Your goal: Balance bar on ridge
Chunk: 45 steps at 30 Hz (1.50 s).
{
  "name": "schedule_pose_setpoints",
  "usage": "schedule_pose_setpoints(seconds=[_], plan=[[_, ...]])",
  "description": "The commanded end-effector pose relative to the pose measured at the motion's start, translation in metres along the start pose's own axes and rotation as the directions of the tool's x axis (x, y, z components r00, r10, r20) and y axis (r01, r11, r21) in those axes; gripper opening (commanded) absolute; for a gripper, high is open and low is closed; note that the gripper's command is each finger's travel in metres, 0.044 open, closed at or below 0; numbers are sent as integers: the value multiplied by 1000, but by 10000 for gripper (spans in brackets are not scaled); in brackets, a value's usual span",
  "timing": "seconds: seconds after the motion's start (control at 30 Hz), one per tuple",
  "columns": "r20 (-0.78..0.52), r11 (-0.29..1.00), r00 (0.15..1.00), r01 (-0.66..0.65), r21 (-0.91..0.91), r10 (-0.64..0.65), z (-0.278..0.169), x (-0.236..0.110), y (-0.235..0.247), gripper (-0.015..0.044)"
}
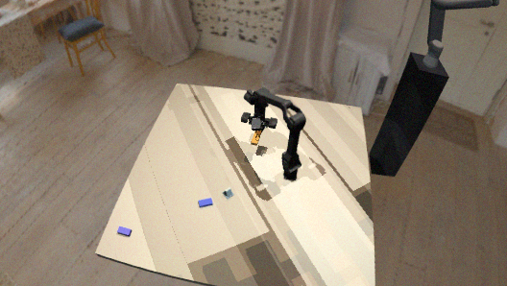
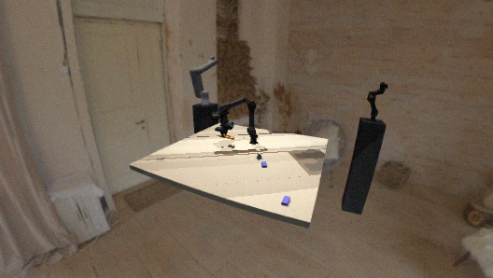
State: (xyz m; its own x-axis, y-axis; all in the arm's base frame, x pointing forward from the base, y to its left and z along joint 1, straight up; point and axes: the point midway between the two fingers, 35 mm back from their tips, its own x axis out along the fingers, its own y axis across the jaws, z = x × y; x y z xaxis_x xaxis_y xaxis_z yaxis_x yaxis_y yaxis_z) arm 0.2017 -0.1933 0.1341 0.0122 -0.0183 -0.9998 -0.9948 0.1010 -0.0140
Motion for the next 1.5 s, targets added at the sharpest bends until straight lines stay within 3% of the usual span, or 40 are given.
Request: schedule_pose_setpoints(seconds=[0.0, 1.47], plan=[[1, 1000, 1000, 7, -10, -7, 2, -5, -2, 0], [14, 915, 1000, 18, -403, -14, 135, -9, -80, 0]])
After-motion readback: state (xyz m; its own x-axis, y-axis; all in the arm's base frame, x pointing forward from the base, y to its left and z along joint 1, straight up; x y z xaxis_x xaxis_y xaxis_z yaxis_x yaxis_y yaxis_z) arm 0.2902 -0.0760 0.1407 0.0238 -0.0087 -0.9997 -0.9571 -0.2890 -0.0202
